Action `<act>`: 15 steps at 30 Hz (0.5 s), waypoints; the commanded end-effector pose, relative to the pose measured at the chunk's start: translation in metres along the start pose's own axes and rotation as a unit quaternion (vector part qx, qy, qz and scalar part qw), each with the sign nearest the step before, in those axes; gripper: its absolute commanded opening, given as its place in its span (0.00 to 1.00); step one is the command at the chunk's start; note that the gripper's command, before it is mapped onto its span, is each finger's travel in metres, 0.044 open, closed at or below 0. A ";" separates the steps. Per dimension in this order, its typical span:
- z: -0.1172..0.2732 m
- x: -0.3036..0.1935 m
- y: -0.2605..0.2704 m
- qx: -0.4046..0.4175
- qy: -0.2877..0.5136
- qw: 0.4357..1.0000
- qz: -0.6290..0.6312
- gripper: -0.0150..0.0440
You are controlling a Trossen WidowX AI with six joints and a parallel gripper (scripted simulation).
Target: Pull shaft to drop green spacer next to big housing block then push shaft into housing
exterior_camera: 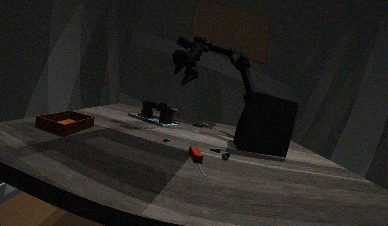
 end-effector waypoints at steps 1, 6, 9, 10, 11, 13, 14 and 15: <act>-0.040 0.018 -0.039 -0.103 0.033 0.994 -0.015 1.00; -0.080 0.032 -0.087 -0.205 0.077 0.976 -0.025 1.00; -0.082 0.033 -0.088 -0.208 0.078 0.975 -0.025 1.00; -0.082 0.033 -0.088 -0.208 0.078 0.975 -0.025 1.00; -0.082 0.033 -0.088 -0.208 0.078 0.975 -0.025 1.00; -0.081 0.030 -0.090 -0.208 0.078 0.975 -0.025 1.00; -0.080 0.029 -0.090 -0.208 0.078 0.975 -0.025 1.00; -0.080 0.029 -0.090 -0.208 0.078 0.975 -0.025 1.00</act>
Point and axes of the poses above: the point midway between the two fingers, 35 mm back from their tips, its own z axis back along the fingers, its own y axis across the jaws, x = y × z, the point moved 8 cm from there along z, back along the fingers, and after that the axes turned 6 degrees about z, right-handed, at the moved point
